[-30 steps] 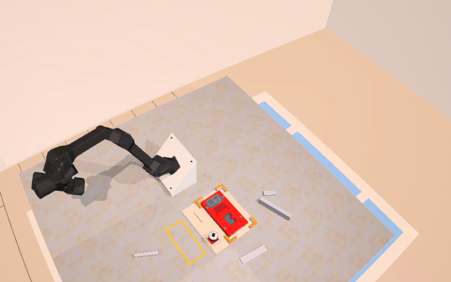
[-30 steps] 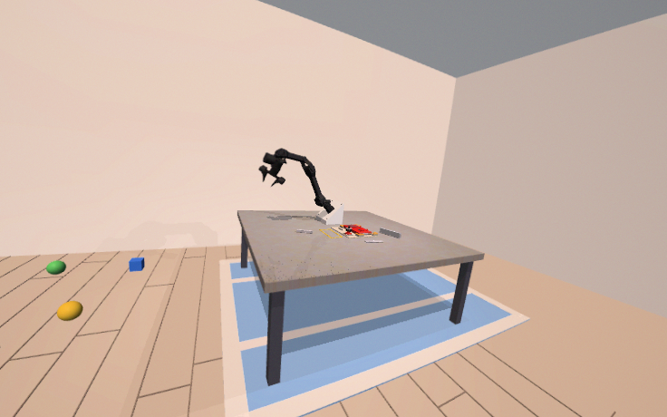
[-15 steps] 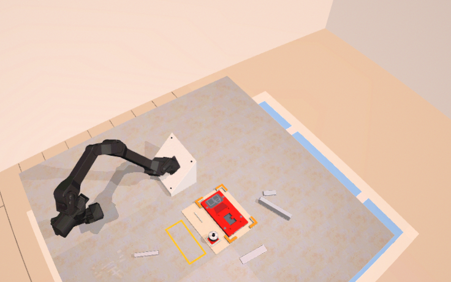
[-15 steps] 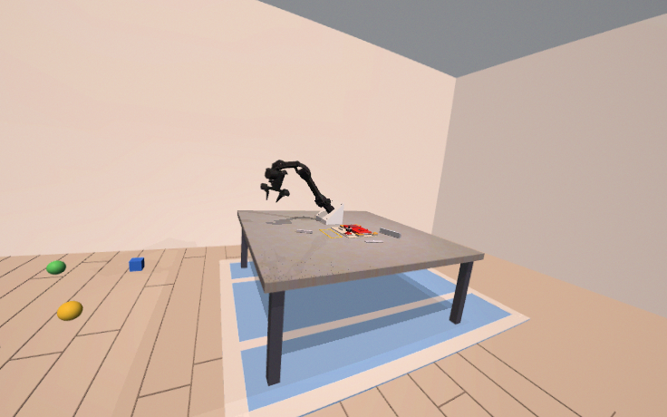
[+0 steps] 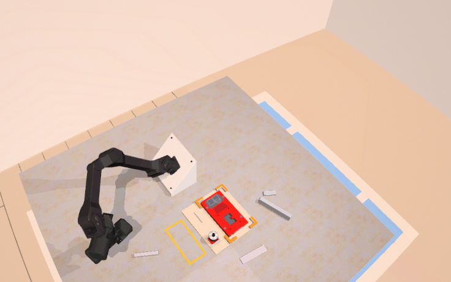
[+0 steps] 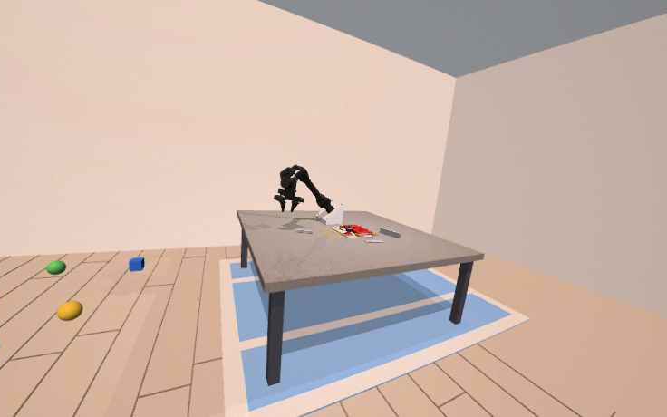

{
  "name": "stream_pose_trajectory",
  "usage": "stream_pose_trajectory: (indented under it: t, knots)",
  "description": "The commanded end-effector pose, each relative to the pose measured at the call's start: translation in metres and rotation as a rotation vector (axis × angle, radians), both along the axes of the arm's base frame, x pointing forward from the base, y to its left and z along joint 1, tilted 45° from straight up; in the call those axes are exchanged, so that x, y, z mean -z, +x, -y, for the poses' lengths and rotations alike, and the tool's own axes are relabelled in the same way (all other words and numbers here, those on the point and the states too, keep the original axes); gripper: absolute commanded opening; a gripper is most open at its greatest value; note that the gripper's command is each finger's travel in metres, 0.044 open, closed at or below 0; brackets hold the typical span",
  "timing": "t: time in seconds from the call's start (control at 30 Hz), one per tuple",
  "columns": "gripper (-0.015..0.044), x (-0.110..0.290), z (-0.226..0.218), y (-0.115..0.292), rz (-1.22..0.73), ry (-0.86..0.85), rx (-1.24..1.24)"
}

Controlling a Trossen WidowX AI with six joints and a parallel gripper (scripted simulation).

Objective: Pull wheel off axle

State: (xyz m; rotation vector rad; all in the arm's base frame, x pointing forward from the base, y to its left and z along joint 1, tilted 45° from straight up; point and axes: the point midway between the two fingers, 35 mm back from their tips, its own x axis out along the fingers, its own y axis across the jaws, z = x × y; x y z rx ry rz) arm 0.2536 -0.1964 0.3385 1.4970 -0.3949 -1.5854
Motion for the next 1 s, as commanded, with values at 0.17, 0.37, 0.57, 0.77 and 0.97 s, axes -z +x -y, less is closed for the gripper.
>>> stream_pose_trajectory:
  t: [0.17, 0.37, 0.57, 0.77, 0.97]
  knots:
    - [0.0300, 0.064, -0.053, 0.065, -0.209, 0.047, -0.230]
    - [0.0300, 0.108, -0.098, 0.095, -0.348, 0.065, -0.383]
    - [0.0300, 0.151, -0.146, 0.111, -0.485, 0.075, -0.531]
    - [0.0300, 0.195, -0.197, 0.116, -0.639, 0.036, -0.668]
    - [0.0300, 0.240, -0.247, 0.108, -0.798, -0.025, -0.803]
